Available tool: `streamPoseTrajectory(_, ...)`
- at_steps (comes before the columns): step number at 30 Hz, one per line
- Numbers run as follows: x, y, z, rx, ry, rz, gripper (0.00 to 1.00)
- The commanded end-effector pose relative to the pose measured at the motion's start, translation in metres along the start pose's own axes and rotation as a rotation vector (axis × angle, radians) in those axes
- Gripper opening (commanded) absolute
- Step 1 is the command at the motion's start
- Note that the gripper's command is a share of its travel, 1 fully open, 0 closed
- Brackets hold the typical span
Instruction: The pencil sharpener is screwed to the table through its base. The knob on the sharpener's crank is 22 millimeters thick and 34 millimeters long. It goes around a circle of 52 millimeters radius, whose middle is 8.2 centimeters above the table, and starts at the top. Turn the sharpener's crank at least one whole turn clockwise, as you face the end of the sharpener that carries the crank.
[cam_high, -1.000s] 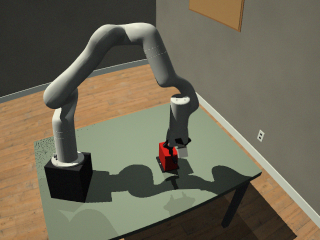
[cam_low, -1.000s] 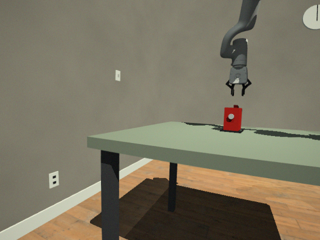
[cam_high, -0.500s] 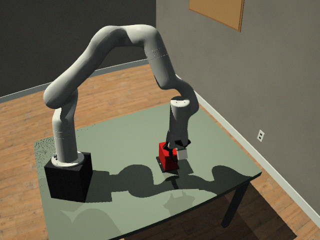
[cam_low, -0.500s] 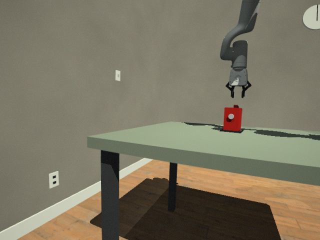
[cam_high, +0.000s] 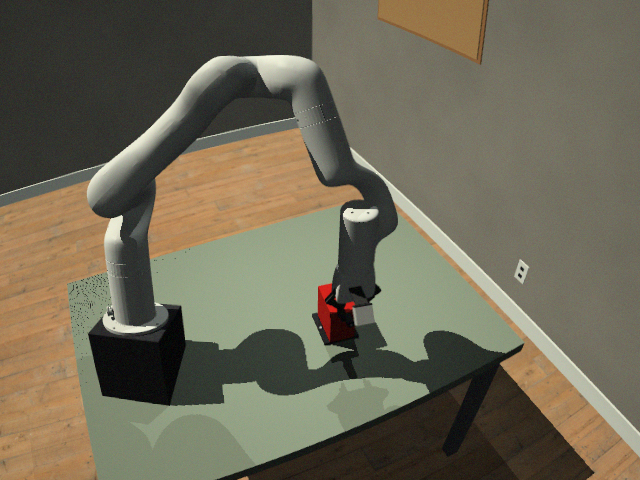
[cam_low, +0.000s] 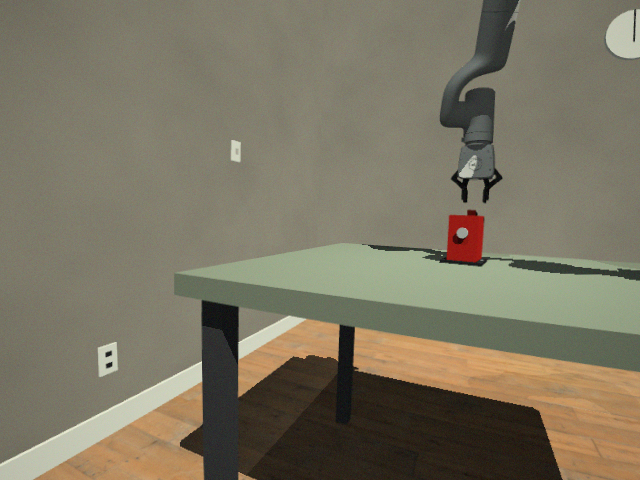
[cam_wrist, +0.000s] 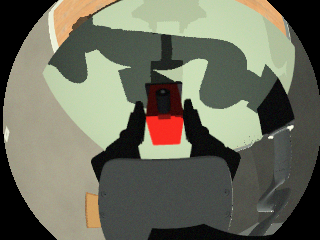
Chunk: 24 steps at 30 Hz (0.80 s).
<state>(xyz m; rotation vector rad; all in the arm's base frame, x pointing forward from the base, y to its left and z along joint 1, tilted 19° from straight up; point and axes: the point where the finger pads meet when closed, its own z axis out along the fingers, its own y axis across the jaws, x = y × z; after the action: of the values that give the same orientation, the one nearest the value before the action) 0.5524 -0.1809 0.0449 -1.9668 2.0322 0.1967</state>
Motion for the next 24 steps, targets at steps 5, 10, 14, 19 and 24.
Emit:
streamPoseTrajectory(5,0.000,-0.001,0.008,0.002,0.001,0.000,0.54)
streamPoseTrajectory(10,0.000,-0.001,0.011,0.002,0.001,0.000,0.54)
streamPoseTrajectory(14,0.000,-0.001,0.013,0.002,0.001,0.000,0.54)
streamPoseTrajectory(19,0.000,-0.001,0.015,0.002,0.001,0.000,0.54)
streamPoseTrajectory(24,0.000,-0.001,0.015,0.002,0.001,0.000,0.54)
